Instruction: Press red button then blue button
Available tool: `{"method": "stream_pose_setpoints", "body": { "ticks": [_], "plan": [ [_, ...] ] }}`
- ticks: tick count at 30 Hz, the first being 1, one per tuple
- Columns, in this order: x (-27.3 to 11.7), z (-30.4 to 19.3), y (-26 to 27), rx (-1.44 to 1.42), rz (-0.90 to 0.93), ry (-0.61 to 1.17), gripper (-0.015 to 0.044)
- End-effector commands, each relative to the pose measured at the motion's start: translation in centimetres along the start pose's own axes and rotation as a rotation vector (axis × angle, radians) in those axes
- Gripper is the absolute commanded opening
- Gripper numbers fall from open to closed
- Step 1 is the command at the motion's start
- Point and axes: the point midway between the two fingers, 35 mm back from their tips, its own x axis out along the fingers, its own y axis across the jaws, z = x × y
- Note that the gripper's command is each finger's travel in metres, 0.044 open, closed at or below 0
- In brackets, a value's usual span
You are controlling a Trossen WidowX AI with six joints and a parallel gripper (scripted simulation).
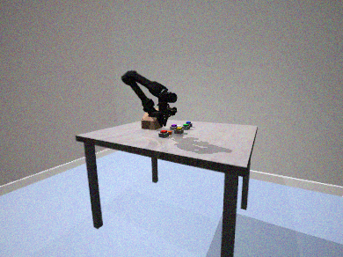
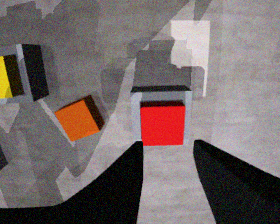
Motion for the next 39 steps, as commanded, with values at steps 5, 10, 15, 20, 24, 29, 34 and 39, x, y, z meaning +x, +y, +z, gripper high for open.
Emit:
{"method": "stream_pose_setpoints", "body": {
  "ticks": [5,10,15,20,24,29,34,39],
  "plan": [
    [0.1,0.0,0.0,-0.003,0.004,-0.004,0.002],
    [0.2,0.1,0.0,-0.003,0.004,-0.004,0.002],
    [1.0,0.1,0.1,-0.003,0.004,-0.004,0.002],
    [1.8,0.1,0.1,-0.003,0.004,-0.004,0.002],
    [2.4,0.1,0.1,-0.003,0.003,-0.004,0.002],
    [3.2,0.1,0.0,-0.003,0.003,-0.004,0.002],
    [3.3,0.0,0.0,-0.003,0.002,-0.004,0.002],
    [3.3,0.0,0.0,-0.003,0.002,-0.004,0.002]
  ]
}}
